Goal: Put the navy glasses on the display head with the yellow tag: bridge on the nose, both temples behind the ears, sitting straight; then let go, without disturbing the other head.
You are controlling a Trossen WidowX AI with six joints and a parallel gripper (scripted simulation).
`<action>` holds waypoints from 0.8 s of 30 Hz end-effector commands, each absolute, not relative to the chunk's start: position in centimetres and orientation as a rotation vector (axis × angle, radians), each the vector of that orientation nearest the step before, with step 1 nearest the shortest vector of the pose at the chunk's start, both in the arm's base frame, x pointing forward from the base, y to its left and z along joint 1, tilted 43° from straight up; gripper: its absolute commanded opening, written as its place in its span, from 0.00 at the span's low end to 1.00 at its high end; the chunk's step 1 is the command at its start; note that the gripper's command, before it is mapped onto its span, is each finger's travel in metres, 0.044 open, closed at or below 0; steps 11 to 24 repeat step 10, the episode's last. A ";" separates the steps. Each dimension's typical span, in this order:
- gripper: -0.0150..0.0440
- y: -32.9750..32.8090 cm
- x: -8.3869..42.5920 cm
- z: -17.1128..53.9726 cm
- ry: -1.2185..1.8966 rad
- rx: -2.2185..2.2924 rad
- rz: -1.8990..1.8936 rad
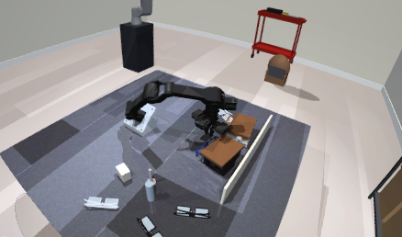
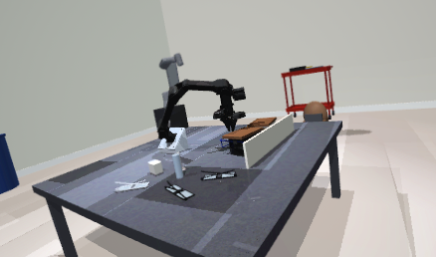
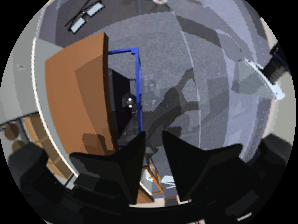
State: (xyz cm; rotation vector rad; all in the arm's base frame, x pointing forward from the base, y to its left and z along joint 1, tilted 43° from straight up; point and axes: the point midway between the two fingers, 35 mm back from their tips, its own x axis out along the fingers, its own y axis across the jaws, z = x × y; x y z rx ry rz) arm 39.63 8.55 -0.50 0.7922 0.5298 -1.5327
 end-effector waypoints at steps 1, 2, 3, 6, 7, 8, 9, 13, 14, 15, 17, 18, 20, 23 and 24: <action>0.44 9.2 37.7 -0.5 0.534 0.791 -1.532; 0.44 9.2 37.7 -0.5 0.534 0.791 -1.532; 0.44 9.2 37.7 -0.5 0.534 0.791 -1.532; 0.44 9.7 36.9 -0.3 0.535 0.791 -1.532; 0.44 9.9 36.4 -0.2 0.535 0.791 -1.532; 0.44 10.1 35.9 -0.1 0.536 0.790 -1.532; 0.44 10.1 35.8 0.0 0.536 0.790 -1.532; 0.44 10.1 35.8 0.0 0.536 0.790 -1.532; 0.44 10.1 35.8 0.0 0.536 0.790 -1.532; 0.44 10.1 35.8 0.0 0.536 0.790 -1.532; 0.44 10.1 35.8 0.0 0.536 0.790 -1.532; 0.44 10.1 35.8 0.0 0.536 0.790 -1.532; 0.44 10.1 35.8 0.0 0.536 0.790 -1.532; 0.44 10.1 35.8 0.0 0.536 0.790 -1.532; 0.44 10.1 35.8 0.0 0.536 0.790 -1.532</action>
